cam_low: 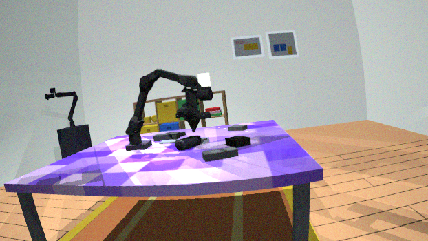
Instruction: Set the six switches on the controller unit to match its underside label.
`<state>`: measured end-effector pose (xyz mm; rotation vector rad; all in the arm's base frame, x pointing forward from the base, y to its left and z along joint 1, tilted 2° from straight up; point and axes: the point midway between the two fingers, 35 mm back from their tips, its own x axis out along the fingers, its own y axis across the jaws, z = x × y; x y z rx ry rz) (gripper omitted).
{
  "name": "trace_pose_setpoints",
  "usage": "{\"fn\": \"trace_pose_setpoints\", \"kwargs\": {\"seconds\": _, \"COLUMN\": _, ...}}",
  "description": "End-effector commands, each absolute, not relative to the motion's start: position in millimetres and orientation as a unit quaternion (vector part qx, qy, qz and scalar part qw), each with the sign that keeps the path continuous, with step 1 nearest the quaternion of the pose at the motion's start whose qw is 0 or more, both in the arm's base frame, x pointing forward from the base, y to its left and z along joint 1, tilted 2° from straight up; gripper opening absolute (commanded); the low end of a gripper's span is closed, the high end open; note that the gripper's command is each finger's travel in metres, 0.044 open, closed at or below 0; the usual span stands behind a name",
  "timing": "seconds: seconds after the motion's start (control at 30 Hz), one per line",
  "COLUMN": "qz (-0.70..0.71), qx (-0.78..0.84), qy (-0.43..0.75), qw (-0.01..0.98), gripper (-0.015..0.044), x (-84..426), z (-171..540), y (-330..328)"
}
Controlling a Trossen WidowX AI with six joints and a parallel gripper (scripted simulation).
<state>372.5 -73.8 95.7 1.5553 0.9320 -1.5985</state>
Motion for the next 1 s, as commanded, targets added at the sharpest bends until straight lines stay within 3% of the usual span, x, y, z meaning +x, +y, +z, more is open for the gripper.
{"fn": "trace_pose_setpoints", "kwargs": {"seconds": 0.0, "qz": -0.604, "qx": 0.614, "qy": 0.338, "qw": 0.379, "gripper": 0.0, "x": 351, "z": 97, "y": -79}}
{"fn": "trace_pose_setpoints", "kwargs": {"seconds": 0.57, "qz": -0.552, "qx": 0.652, "qy": 0.245, "qw": 0.459, "gripper": 0.0, "x": 263, "z": 72, "y": -86}}
{"fn": "trace_pose_setpoints", "kwargs": {"seconds": 0.97, "qz": -0.55, "qx": 0.654, "qy": 0.241, "qw": 0.461, "gripper": 0.0, "x": 259, "z": 72, "y": -86}}
